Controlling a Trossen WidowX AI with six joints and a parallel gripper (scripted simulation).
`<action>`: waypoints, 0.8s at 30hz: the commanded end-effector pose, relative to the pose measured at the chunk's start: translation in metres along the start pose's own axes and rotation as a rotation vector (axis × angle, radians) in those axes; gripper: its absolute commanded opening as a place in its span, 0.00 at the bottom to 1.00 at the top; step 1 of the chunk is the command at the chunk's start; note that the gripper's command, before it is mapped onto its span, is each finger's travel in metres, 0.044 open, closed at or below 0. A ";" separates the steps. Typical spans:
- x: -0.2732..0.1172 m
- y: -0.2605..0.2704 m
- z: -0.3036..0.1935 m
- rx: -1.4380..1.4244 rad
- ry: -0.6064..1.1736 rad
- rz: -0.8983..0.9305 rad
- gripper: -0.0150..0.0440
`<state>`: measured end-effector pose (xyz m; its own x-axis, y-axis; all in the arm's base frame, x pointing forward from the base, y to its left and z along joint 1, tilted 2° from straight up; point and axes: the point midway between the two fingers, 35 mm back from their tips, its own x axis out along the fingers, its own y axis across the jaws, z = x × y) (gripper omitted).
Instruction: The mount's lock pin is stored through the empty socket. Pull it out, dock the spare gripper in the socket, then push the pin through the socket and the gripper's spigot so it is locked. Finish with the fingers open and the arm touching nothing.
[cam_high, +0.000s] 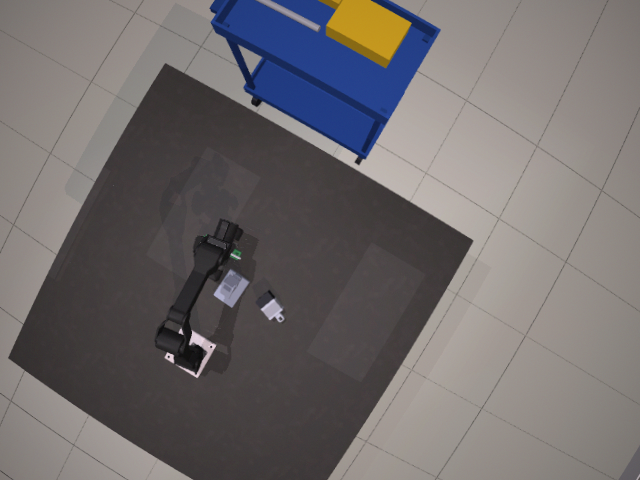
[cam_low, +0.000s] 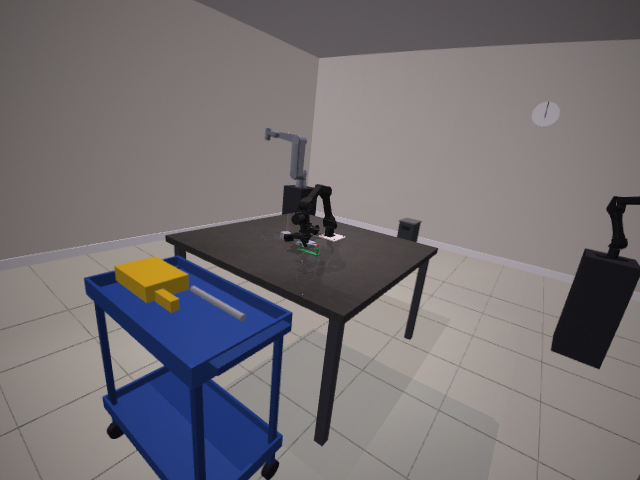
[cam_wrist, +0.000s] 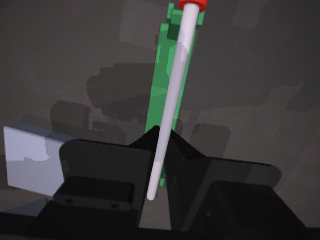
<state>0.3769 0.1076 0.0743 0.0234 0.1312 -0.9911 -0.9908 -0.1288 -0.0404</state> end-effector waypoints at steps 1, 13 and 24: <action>0.006 0.000 -0.001 -0.006 0.000 0.000 0.25; 0.009 0.000 -0.001 -0.006 0.000 0.000 0.25; 0.009 0.000 -0.001 -0.006 0.000 0.000 0.25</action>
<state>0.3776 0.1077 0.0712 0.0337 0.1328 -0.9906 -0.9904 -0.1287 -0.0510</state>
